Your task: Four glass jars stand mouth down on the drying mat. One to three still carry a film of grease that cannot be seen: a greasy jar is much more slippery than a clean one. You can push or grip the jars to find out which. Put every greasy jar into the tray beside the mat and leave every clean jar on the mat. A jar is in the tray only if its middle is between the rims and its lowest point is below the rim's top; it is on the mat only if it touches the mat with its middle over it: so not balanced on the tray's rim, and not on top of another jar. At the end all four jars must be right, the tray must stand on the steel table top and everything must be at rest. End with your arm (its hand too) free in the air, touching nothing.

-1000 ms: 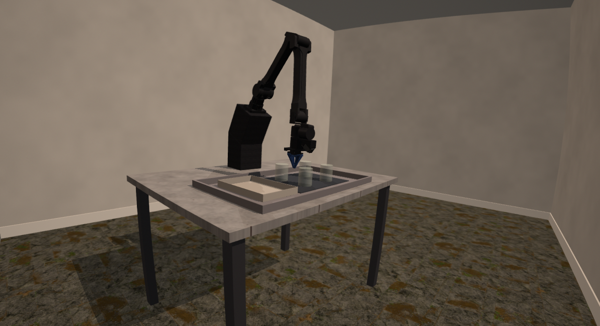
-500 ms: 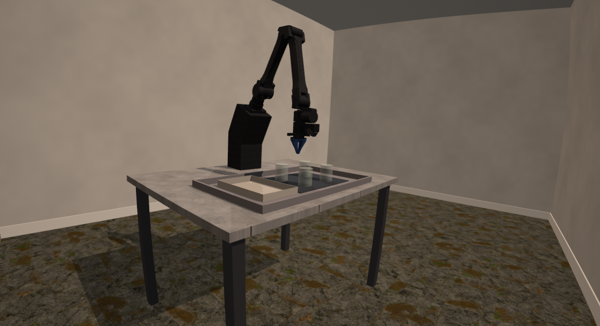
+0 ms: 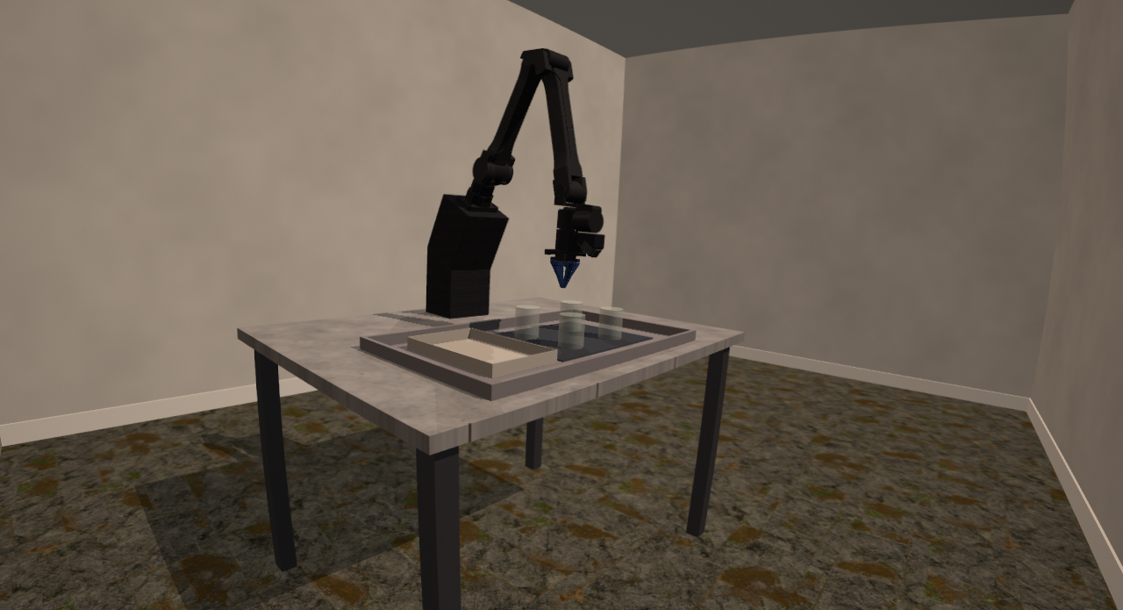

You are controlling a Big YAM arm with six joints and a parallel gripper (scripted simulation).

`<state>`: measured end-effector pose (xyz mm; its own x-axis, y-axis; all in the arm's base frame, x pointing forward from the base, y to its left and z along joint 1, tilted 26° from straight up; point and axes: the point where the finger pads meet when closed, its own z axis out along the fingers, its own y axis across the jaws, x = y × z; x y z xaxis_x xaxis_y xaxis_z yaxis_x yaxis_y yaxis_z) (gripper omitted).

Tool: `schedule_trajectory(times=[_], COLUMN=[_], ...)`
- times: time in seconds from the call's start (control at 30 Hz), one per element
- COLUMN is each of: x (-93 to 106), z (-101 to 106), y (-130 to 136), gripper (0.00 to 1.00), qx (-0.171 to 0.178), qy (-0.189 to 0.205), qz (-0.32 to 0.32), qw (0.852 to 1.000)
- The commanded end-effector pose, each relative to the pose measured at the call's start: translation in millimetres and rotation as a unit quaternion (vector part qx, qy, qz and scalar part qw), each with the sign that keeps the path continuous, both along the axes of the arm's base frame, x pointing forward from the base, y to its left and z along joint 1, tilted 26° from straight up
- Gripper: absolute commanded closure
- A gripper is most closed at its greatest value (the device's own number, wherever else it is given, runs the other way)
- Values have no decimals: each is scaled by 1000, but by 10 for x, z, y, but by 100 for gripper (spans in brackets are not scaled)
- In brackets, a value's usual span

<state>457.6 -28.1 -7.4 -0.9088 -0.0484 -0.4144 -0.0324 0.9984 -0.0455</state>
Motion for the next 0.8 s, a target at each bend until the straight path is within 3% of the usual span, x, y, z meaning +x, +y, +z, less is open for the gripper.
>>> schedule_trajectory(times=[0.0, 0.5, 0.57, 0.77], x=[55, 82, 82, 206], z=[92, 89, 89, -169], y=[364, 1406, 1406, 1402], gripper=[100, 100, 100, 100], qx=[9, 9, 9, 9], qy=[-10, -10, -10, -10], qz=[-3, -3, -3, -3], qw=[1000, 1000, 1000, 1000])
